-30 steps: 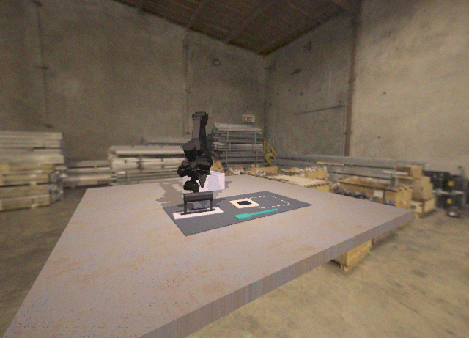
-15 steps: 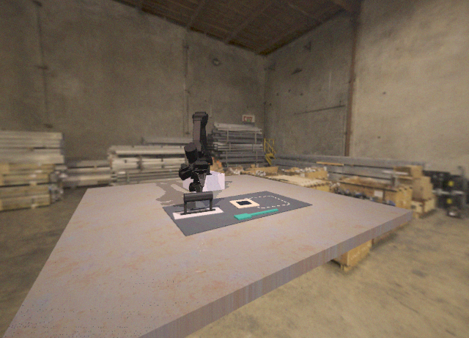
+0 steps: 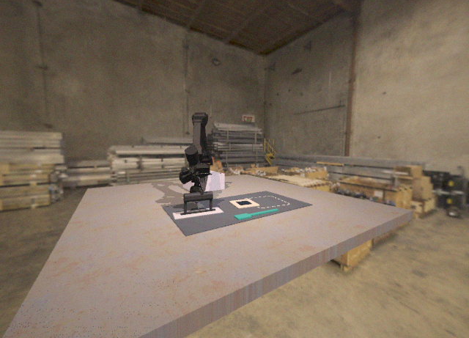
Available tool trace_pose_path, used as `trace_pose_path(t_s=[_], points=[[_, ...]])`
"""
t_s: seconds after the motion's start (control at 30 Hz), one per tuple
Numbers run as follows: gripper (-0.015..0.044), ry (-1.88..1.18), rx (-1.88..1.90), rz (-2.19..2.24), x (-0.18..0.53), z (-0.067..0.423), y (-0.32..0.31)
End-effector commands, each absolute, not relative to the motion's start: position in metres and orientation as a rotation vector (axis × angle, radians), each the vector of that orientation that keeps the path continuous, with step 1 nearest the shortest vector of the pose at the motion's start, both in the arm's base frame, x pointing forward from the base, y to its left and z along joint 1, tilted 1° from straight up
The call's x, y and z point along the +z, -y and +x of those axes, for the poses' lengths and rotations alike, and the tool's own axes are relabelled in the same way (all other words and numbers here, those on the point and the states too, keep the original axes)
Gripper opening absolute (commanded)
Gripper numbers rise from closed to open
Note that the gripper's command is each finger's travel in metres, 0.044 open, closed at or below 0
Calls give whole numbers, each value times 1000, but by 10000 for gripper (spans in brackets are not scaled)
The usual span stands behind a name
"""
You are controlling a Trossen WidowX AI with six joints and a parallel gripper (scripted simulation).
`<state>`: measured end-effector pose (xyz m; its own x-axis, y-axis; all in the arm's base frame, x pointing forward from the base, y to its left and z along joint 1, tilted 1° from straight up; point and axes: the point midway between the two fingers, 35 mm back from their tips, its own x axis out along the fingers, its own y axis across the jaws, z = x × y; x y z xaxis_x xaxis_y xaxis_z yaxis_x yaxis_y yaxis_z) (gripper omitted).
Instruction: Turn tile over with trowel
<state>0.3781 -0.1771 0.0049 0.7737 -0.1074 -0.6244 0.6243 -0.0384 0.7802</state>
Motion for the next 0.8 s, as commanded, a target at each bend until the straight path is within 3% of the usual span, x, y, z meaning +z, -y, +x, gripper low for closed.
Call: trace_pose_path(t_s=[0.0,0.63,0.77], points=[[300,-439,-628,1507,-1,383,178],[300,-440,-628,1507,-20,404,179],[195,-440,-628,1507,-20,404,179]])
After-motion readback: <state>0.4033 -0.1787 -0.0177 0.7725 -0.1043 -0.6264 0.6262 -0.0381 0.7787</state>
